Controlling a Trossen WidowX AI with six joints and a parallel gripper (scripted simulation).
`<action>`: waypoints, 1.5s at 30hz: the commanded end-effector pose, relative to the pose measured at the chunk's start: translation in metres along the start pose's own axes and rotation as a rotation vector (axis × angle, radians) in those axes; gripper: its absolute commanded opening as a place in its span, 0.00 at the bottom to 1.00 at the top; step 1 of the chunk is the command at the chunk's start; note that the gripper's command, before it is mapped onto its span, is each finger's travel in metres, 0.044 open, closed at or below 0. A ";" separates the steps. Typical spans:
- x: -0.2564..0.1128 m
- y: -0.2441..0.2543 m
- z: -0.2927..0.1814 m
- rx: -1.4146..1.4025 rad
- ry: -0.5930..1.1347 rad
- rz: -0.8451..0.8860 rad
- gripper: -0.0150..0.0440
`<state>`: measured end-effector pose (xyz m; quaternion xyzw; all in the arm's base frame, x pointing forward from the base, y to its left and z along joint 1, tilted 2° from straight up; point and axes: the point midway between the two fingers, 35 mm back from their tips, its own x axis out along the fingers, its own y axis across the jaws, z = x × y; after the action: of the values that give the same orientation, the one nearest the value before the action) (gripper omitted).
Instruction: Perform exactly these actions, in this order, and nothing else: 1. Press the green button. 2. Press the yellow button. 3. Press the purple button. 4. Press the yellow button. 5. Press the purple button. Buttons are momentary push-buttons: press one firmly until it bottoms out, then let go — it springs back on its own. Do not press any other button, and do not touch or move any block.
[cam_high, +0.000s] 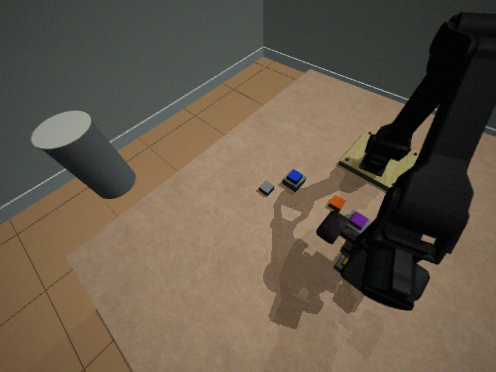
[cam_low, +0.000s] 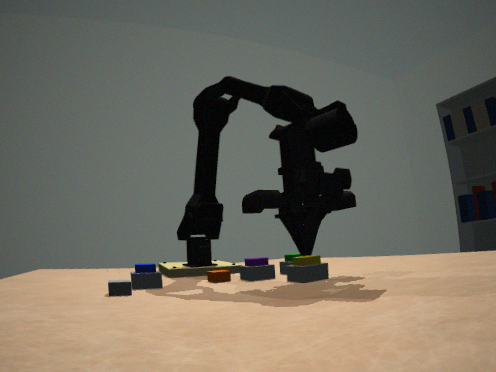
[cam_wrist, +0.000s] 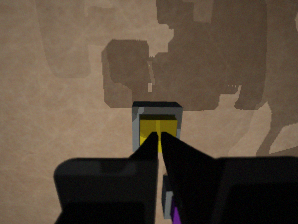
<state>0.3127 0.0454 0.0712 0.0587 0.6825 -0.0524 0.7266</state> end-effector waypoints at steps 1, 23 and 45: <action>0.006 0.000 -0.001 -0.004 0.002 0.002 0.29; -0.003 0.000 0.000 -0.001 0.001 0.001 0.29; -0.092 -0.021 -0.052 -0.004 0.006 0.001 0.29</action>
<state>0.2799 0.0384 0.1574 0.0574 0.6850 -0.0525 0.7244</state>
